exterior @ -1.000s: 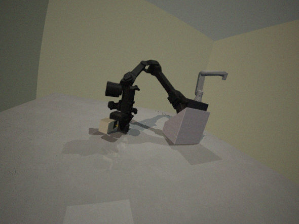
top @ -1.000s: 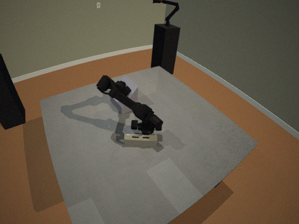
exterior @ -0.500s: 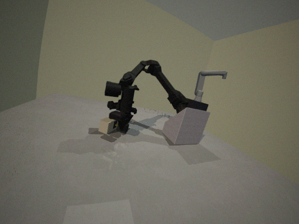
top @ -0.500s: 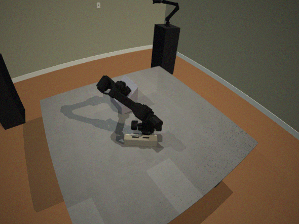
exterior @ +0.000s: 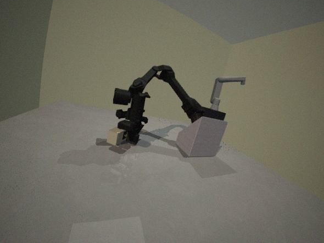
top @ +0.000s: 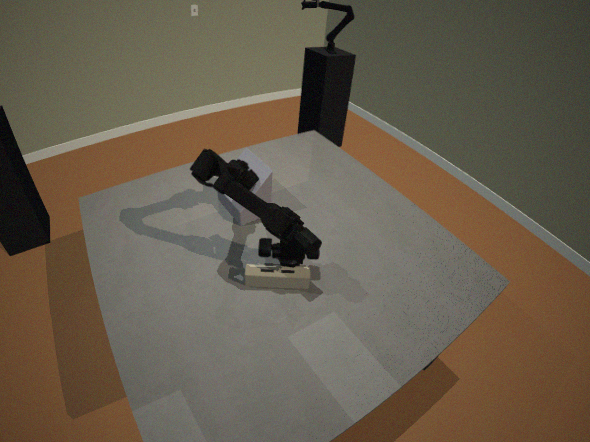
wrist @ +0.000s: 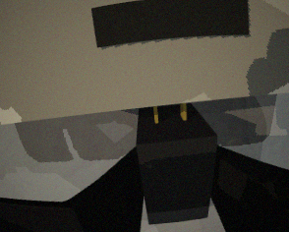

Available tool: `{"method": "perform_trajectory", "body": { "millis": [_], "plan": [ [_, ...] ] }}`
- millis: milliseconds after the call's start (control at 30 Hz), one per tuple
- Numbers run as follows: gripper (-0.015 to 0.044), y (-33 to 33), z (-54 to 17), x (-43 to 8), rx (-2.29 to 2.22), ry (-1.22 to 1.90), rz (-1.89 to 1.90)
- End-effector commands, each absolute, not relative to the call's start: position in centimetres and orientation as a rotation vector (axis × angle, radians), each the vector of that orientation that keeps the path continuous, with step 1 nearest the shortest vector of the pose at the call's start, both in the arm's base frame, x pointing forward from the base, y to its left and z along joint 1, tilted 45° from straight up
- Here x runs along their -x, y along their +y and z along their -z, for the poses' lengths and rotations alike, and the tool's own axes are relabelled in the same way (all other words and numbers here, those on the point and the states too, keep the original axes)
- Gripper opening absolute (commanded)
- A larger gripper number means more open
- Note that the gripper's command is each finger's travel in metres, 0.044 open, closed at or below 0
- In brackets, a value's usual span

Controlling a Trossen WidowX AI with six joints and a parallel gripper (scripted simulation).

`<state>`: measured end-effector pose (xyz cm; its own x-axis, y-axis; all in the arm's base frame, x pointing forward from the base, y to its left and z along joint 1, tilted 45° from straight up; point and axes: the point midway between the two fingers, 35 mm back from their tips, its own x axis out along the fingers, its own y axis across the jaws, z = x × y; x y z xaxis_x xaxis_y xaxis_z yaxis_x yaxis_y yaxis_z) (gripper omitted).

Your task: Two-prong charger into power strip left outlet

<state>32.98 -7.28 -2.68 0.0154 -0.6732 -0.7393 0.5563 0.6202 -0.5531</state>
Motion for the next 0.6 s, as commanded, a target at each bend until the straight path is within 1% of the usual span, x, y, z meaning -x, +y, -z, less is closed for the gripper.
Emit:
{"method": "perform_trajectory", "body": {
  "millis": [0, 567],
  "plan": [
    [0.0, -7.36, 2.59, -33.16, 0.123, 1.226, 0.959],
    [0.0, -7.52, 2.38, -33.57, 0.123, 1.225, 0.959]
  ]
}}
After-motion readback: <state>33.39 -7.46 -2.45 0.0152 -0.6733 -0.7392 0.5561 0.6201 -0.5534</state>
